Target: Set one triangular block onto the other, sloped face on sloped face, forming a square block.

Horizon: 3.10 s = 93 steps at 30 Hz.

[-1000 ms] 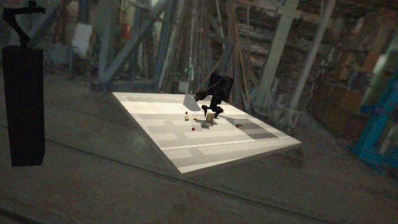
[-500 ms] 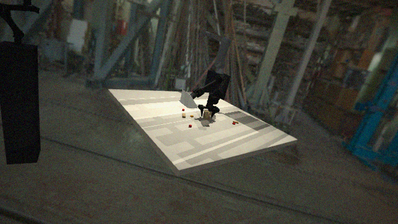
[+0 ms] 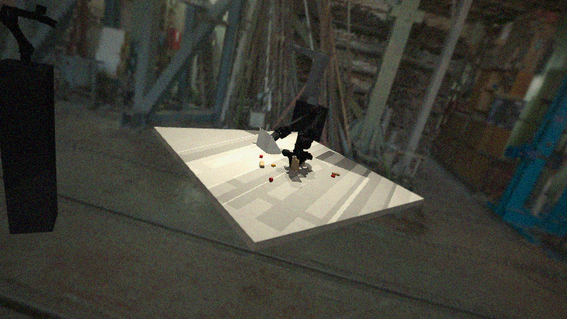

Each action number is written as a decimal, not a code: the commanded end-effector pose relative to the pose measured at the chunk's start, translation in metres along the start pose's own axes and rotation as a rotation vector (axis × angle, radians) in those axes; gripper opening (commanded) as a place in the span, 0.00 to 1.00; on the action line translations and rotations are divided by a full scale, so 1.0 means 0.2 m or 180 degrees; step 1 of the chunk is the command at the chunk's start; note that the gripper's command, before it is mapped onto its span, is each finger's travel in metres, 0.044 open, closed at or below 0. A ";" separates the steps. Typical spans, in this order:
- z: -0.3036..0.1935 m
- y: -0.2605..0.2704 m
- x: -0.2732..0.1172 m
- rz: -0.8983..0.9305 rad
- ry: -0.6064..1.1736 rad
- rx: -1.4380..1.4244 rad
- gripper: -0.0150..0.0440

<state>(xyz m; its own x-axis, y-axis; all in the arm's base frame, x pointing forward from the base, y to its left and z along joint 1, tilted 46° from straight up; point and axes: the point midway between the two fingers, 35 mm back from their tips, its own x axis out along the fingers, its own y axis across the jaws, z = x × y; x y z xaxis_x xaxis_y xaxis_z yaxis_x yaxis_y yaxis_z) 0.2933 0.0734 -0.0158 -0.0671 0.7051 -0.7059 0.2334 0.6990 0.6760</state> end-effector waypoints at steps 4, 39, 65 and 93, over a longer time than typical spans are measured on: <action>-0.01 0.00 0.00 0.0011 0.0012 0.0021 0.39; -0.01 -0.01 -0.14 0.0005 -0.0001 0.1649 0.25; -0.01 -0.02 -0.14 -0.0004 0.0000 0.3765 0.25; -0.01 -0.01 0.00 0.0013 0.0005 0.3717 0.25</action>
<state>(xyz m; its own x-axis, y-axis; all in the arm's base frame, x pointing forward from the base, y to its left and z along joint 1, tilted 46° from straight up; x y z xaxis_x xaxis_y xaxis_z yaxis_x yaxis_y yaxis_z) 0.2933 0.0701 -0.0149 -0.0620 0.7043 -0.7072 0.9827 0.1669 0.0801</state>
